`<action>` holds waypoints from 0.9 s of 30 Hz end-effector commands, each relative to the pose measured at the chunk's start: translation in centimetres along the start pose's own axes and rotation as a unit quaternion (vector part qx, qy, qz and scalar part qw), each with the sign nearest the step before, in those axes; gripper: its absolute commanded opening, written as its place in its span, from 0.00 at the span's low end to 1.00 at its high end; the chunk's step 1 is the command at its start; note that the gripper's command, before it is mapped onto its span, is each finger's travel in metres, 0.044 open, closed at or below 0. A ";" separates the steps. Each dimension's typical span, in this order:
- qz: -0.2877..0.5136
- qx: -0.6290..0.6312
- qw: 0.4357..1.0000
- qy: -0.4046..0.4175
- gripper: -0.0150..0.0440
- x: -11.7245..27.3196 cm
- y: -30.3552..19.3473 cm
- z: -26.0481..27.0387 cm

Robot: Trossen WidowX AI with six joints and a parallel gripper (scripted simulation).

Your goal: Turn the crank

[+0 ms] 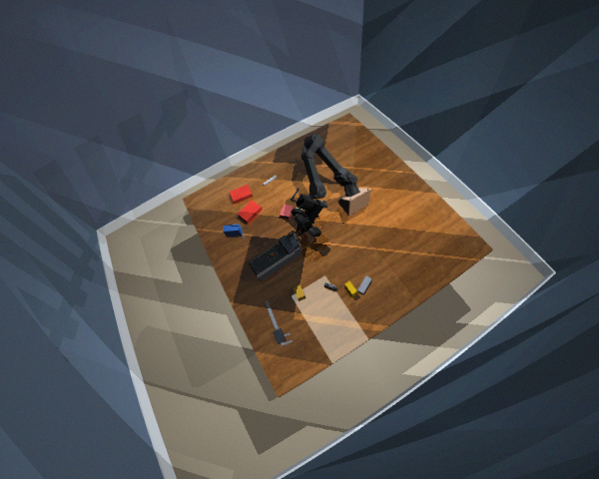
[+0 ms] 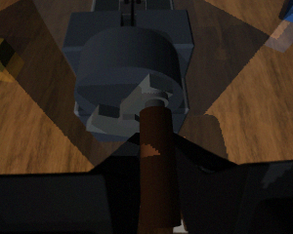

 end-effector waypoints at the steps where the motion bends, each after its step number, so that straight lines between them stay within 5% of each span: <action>1: 0.006 -0.005 1.000 -0.009 0.25 -0.3 -0.3 -0.6; 27: 0.006 -0.004 1.000 -0.010 0.25 -1.3 -1.3 -1.2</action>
Point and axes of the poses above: the point midway between the two fingers, 35 mm back from their tips, its own x axis back along the fingers, its own z axis across the jaws, y = z × x, the point moved 9 cm from there along x, back along the fingers, and after that the axes turned 5 degrees about x, right-handed, at the moved point
